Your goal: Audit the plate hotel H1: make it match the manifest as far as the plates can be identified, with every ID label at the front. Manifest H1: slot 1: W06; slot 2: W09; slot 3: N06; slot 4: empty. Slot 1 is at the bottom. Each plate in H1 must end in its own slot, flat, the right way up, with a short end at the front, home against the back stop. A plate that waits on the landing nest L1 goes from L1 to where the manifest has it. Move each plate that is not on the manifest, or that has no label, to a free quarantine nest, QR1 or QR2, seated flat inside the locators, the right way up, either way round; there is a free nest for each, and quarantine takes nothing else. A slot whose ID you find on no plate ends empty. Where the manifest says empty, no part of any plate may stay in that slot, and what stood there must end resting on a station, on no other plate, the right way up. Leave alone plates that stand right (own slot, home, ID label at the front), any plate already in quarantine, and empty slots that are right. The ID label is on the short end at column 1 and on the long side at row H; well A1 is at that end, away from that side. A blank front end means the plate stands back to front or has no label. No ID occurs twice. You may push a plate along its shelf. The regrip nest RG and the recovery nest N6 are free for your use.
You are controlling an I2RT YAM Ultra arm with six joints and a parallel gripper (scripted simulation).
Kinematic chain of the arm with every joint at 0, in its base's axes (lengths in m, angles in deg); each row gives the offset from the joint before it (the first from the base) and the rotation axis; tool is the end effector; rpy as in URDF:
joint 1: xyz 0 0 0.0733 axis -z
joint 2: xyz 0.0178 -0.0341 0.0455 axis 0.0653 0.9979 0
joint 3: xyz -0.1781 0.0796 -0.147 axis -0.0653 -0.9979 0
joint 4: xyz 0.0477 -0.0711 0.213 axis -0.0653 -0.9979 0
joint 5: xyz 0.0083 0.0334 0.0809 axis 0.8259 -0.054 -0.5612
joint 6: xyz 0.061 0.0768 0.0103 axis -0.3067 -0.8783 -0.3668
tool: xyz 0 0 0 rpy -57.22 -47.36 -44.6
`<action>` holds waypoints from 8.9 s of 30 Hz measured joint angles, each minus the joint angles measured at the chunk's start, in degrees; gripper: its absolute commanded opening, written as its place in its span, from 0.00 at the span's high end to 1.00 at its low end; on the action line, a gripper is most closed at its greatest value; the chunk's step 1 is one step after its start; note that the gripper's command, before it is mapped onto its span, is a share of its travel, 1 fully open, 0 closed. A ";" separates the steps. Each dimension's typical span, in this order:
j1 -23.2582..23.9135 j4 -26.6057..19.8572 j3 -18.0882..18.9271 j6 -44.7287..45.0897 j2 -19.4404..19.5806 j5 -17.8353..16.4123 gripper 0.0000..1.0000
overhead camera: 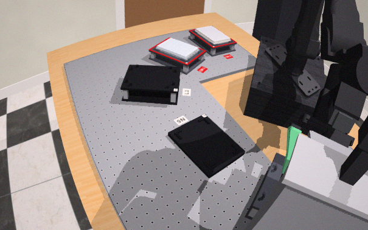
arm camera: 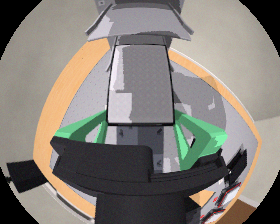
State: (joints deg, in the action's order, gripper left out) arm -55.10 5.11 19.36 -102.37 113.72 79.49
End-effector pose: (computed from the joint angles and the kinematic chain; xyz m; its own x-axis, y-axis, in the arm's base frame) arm 0.2047 0.2183 0.1907 -0.4721 -0.2435 -0.8472 -0.5166 0.8552 0.0421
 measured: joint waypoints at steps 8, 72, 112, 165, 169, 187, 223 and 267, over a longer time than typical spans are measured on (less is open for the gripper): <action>0.28 0.66 0.72 0.15 1.09 -0.24 0.14; -0.94 0.57 -2.19 -0.33 -1.73 0.24 0.00; -7.39 -2.93 -12.59 -3.89 -14.73 5.31 1.00; -5.57 -1.31 -11.15 -3.21 -11.34 4.81 1.00; -5.27 -1.14 -10.80 -3.02 -10.71 4.52 1.00; -4.02 -0.26 -8.96 -2.27 -8.35 3.50 1.00; -1.90 0.81 -5.27 -1.05 -3.96 1.73 1.00; 0.28 1.44 -0.20 0.22 1.51 -0.20 1.00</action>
State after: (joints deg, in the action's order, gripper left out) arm -54.81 6.55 19.17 -102.15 115.23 79.29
